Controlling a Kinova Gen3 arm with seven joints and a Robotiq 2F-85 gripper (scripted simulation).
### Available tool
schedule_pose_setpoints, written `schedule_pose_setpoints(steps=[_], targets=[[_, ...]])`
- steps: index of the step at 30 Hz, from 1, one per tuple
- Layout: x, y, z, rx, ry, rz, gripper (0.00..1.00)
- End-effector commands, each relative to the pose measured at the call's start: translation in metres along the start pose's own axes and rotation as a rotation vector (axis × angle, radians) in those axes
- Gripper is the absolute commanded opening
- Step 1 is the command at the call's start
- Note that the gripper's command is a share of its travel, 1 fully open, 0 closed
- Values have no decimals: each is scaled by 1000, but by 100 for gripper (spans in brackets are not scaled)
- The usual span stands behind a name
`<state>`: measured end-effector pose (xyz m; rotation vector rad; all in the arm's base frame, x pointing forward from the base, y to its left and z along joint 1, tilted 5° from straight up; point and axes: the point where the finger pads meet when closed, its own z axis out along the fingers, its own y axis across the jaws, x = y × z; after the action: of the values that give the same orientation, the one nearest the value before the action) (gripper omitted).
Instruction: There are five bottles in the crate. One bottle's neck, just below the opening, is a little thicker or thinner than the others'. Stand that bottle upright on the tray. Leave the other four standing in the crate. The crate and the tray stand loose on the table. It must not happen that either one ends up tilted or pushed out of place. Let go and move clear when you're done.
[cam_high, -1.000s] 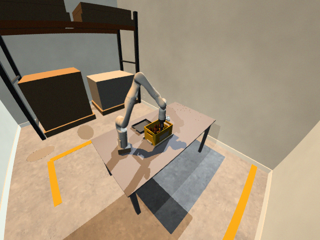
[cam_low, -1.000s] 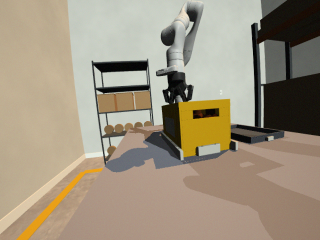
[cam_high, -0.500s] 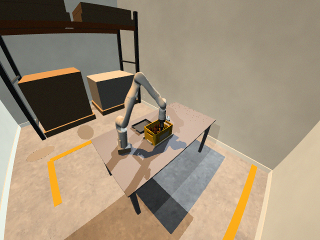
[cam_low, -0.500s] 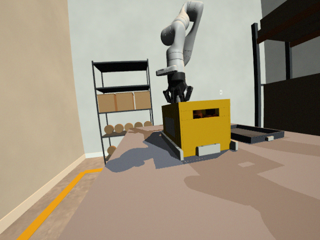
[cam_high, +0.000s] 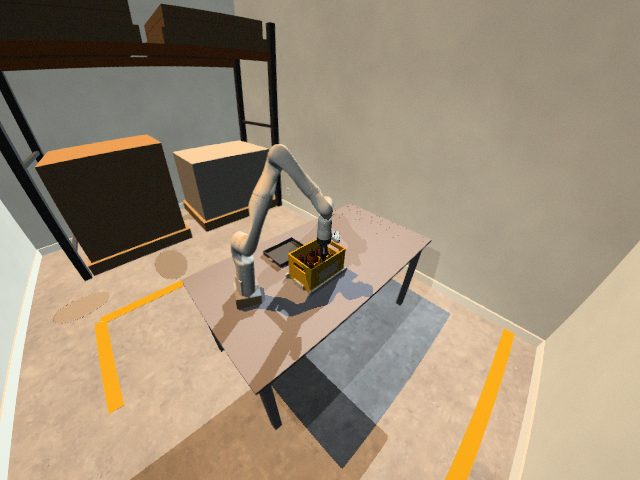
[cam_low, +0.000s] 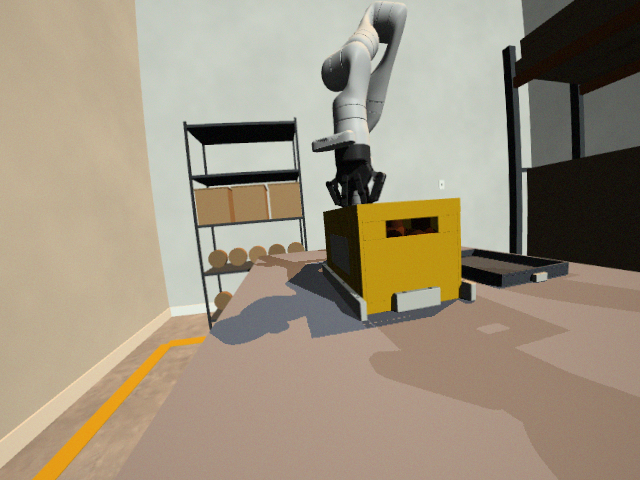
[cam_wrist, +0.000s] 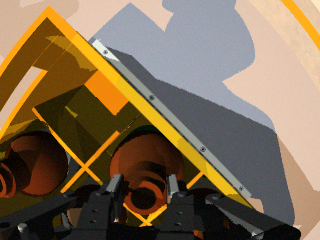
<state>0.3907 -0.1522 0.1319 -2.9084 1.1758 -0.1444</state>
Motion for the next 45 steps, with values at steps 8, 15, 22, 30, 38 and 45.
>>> schedule_pose_setpoints(steps=[8, 15, 22, 30, 38, 45], targets=[[0, 0, 0, 0, 0, 0, 0], [0, 0, 0, 0, 0, 0, 0], [0, 0, 0, 0, 0, 0, 0], [0, 0, 0, 0, 0, 0, 0], [0, 0, 0, 0, 0, 0, 64], [0, 0, 0, 0, 0, 0, 64]])
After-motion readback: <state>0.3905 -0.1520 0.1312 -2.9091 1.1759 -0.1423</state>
